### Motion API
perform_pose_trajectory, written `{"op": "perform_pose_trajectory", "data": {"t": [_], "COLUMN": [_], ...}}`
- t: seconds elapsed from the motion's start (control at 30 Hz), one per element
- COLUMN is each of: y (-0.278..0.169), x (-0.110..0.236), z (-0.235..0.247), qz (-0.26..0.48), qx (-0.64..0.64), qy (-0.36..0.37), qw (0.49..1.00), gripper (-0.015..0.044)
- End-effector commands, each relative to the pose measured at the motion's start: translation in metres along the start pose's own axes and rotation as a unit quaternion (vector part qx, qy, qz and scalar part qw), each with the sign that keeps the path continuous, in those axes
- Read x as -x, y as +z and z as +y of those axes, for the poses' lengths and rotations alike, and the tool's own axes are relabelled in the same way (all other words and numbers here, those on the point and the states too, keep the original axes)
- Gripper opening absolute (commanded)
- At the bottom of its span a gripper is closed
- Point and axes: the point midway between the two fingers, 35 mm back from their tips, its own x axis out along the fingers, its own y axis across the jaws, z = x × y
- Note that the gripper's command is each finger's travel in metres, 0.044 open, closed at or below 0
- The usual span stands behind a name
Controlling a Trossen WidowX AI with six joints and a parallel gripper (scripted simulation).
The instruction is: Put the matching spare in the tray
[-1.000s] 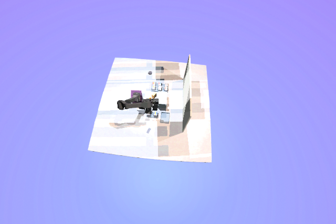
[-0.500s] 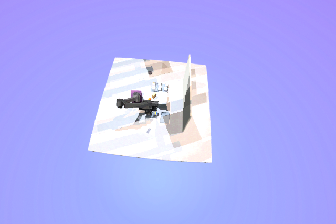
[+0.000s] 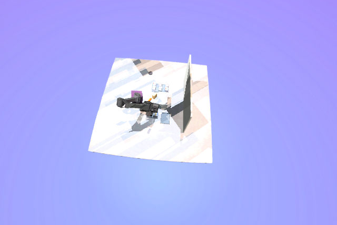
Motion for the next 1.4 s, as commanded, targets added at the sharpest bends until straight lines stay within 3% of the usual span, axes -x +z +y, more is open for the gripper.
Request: {"op": "perform_pose_trajectory", "data": {"t": [0.0, 1.2, 1.37], "y": [-0.001, 0.003, 0.004], "x": [-0.007, -0.056, -0.055], "z": [0.001, -0.004, -0.004], "qz": [0.003, -0.007, -0.008], "qx": [0.002, 0.003, 0.001], "qy": [0.0, 0.002, 0.001], "qw": [1.0, 1.0, 1.0], "gripper": [0.03, 0.03, 0.0169]}}
